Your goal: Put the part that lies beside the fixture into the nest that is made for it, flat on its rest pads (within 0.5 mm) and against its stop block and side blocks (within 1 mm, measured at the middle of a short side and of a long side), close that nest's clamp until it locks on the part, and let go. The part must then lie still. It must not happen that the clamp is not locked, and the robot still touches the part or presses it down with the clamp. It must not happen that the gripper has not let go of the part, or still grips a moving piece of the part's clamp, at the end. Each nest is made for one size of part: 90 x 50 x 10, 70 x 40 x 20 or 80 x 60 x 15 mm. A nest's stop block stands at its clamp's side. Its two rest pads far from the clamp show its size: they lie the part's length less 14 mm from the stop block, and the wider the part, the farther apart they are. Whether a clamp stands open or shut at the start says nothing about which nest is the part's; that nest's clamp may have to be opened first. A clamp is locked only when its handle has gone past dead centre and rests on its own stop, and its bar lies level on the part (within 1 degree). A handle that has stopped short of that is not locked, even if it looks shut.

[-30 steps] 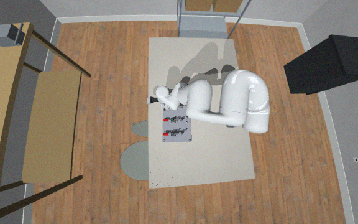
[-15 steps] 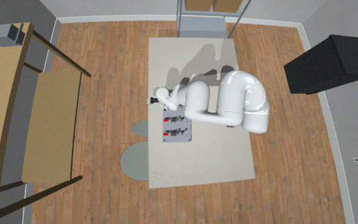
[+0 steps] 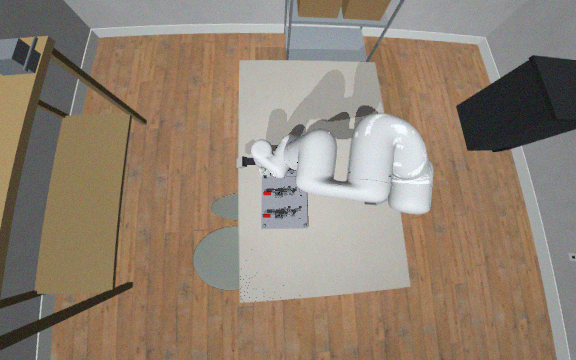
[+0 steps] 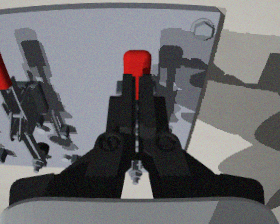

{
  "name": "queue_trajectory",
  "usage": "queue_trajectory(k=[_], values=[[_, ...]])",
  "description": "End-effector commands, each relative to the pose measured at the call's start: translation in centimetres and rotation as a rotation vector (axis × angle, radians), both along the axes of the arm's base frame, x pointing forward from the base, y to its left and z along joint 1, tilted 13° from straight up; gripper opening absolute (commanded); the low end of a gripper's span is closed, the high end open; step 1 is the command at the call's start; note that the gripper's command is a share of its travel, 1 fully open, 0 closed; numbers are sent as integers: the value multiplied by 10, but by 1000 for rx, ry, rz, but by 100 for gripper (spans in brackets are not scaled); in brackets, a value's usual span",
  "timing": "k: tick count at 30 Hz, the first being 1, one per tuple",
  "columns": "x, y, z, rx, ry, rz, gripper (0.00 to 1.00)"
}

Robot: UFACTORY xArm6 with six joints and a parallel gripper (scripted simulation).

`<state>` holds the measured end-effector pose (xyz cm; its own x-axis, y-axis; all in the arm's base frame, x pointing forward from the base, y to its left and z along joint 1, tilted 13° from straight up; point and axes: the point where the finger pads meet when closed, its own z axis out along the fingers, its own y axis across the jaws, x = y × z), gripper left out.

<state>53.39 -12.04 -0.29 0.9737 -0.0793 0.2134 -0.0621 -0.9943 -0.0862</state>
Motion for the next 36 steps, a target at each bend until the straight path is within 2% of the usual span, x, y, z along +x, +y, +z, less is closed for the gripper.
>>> queue_trajectory(k=[1,20,36], values=[[1,0,2,-1,-4,0,0],[6,0,-9,-1,-4,0,0],[6,0,-10,-1,-4,0,0]])
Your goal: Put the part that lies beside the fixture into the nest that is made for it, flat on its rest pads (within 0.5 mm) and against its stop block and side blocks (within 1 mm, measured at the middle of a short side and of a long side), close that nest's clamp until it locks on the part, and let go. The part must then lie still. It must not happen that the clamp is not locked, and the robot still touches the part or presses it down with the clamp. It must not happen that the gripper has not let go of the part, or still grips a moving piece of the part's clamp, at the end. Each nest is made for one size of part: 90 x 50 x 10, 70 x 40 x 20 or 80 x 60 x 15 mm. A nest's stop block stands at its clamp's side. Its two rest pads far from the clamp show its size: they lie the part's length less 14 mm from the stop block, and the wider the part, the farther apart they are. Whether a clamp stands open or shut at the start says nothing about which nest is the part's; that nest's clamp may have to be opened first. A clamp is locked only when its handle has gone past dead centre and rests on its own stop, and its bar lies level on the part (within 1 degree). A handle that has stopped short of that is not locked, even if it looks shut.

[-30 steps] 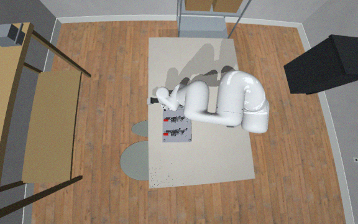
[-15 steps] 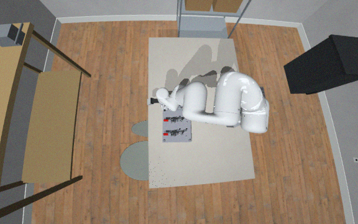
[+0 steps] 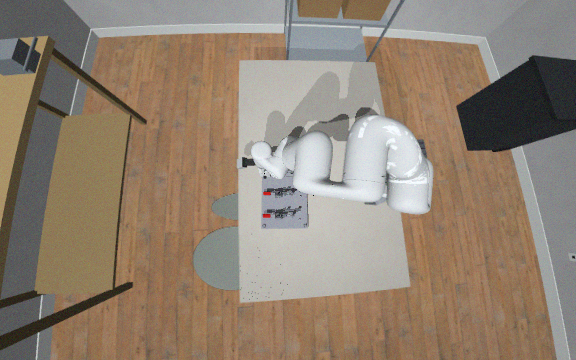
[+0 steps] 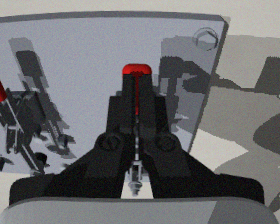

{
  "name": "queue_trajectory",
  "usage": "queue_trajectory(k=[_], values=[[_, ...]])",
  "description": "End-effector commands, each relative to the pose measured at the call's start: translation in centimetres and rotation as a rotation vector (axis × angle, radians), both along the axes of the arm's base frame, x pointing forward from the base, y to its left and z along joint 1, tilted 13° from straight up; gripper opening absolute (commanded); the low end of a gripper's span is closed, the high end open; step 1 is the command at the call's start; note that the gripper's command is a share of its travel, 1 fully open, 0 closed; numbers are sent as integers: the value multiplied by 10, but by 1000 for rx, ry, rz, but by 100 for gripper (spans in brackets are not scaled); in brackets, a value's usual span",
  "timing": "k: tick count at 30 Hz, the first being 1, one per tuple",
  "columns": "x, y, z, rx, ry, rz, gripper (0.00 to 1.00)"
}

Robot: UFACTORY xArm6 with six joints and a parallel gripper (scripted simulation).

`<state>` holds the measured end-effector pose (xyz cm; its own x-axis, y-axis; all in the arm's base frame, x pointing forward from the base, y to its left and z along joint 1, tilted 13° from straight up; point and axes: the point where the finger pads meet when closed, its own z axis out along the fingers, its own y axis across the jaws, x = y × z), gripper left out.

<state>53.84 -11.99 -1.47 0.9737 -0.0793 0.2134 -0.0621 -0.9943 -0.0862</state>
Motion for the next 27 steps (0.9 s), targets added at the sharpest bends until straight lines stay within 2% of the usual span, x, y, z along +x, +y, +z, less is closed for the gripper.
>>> queue_trajectory(k=[1,27], values=[[1,0,2,-1,-4,0,0],[2,0,-1,-1,-4,0,0]])
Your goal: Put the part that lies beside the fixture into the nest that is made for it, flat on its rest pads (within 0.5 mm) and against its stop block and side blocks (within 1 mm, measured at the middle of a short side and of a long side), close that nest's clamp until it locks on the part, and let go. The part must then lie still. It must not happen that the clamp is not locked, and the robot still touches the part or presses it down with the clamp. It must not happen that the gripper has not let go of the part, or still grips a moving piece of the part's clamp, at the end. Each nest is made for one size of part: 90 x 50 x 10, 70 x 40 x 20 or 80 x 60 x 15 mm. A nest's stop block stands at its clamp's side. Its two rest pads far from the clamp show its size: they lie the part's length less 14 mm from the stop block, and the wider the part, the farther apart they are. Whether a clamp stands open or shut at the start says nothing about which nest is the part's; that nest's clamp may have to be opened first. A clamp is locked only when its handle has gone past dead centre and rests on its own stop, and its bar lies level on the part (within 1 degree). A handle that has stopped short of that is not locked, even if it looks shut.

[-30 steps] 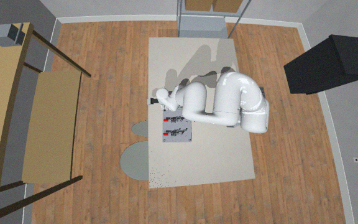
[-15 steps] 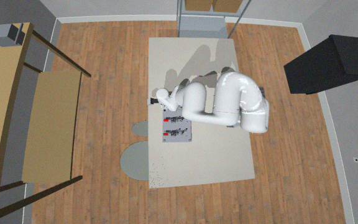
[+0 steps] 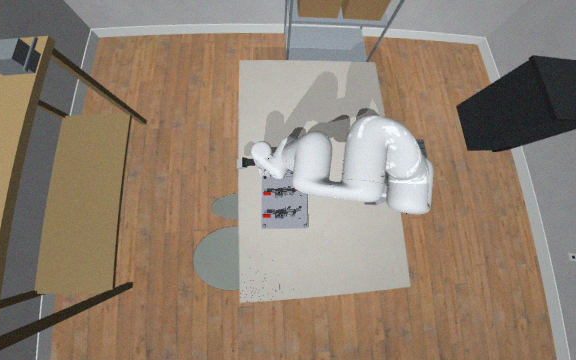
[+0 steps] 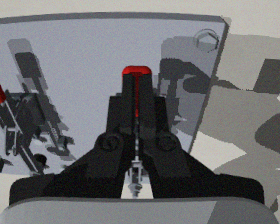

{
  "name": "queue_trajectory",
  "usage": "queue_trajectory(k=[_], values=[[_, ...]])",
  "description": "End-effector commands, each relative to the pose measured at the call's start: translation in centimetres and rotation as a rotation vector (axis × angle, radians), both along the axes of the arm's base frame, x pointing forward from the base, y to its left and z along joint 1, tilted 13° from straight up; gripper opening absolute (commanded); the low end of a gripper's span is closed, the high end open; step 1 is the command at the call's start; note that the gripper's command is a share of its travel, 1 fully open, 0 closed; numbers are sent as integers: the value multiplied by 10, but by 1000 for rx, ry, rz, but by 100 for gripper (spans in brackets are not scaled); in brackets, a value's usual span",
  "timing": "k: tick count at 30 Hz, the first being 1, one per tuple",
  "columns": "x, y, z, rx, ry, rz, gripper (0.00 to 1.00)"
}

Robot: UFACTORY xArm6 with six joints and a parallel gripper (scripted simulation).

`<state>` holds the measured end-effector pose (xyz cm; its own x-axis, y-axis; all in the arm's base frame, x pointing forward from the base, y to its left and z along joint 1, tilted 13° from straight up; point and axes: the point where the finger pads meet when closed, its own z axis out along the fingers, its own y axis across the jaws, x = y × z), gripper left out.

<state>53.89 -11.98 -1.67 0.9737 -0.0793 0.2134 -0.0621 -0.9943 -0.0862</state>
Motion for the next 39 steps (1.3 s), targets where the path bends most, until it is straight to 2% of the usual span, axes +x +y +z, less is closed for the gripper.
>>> queue_trajectory(k=[1,39], values=[[2,0,1,-1,-4,0,0],[2,0,-2,-1,-4,0,0]])
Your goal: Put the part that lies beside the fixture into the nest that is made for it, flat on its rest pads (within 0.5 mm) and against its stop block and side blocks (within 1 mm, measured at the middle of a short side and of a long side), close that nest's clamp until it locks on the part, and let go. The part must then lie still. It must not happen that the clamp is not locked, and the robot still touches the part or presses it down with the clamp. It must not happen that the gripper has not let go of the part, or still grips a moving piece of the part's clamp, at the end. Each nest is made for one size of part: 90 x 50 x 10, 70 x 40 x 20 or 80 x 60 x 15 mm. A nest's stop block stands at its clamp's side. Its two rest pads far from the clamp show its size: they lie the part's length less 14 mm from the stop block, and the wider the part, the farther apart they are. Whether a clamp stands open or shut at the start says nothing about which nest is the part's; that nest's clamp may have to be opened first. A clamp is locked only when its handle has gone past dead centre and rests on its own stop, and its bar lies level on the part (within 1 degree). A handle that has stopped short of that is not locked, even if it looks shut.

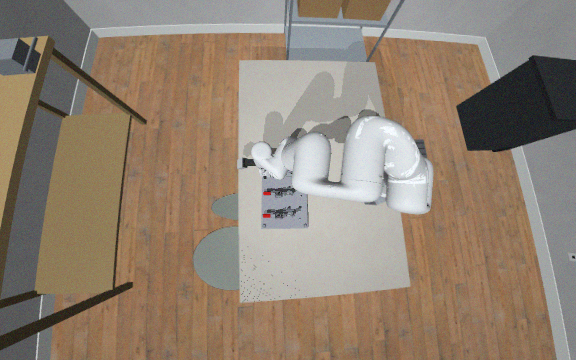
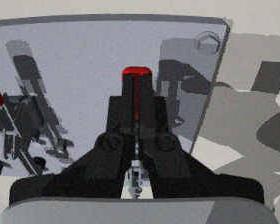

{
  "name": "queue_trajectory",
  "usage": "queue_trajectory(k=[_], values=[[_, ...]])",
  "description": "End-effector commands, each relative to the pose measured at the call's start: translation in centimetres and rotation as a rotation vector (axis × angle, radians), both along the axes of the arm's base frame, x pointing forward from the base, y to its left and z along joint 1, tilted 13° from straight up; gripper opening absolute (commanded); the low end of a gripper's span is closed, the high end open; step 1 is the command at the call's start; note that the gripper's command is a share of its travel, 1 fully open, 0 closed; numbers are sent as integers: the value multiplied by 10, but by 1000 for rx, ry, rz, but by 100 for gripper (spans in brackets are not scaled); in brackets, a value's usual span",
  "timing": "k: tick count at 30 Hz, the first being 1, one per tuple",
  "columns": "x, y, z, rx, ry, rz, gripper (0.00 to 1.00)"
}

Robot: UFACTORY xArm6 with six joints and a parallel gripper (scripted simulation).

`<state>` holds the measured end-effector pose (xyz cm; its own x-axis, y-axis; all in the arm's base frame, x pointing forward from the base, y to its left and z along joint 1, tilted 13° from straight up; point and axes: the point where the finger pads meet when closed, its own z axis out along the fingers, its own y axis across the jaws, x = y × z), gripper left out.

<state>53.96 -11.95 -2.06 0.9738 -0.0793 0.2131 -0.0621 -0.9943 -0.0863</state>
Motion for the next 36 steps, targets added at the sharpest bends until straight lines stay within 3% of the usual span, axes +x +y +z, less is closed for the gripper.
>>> queue_trajectory(k=[1,10,36], values=[[1,-1,2,-1,-4,0,0],[0,-1,9,-1,-4,0,0],[-14,-5,69,-1,-4,0,0]])
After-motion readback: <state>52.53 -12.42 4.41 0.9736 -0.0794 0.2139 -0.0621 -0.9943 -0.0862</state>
